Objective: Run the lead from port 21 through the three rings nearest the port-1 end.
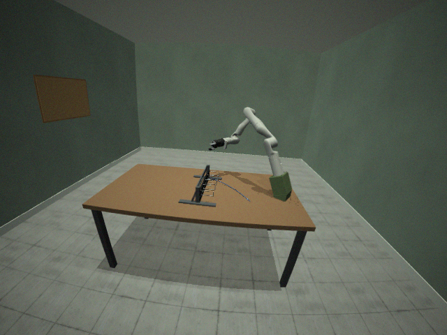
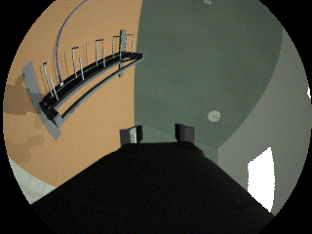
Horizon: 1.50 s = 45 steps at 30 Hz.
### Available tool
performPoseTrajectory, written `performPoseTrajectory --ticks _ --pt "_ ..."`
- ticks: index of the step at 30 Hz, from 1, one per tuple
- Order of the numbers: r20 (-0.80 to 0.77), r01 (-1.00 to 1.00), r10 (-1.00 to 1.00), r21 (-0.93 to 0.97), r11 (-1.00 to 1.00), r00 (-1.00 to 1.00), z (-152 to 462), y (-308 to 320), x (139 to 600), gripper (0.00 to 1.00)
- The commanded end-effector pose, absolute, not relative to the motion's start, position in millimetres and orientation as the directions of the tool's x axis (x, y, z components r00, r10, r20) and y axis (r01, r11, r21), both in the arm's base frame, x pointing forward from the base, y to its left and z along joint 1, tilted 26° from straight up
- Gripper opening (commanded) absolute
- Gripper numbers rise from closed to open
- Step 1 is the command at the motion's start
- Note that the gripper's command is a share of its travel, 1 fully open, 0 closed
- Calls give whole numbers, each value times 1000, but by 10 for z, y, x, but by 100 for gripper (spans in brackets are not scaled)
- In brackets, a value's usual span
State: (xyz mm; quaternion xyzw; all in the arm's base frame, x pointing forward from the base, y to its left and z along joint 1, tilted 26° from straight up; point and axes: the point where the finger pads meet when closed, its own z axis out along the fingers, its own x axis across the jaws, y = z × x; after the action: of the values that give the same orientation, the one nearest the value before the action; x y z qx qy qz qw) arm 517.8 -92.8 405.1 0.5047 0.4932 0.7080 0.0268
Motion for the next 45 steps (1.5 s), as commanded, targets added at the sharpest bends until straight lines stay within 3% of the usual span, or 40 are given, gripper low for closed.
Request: performPoseTrajectory --ticks 1,13,29,39,45 --pt "674 462 545 739 -491 -498 4035 -919 5163 100" --pt "575 483 598 811 -329 -558 3812 -834 5020 100" --pt "273 462 631 873 154 -726 3208 -578 4633 100" --pt "-51 308 467 686 659 -883 2489 -260 4179 100" --pt "-141 228 364 562 795 -921 2231 -150 4016 100"
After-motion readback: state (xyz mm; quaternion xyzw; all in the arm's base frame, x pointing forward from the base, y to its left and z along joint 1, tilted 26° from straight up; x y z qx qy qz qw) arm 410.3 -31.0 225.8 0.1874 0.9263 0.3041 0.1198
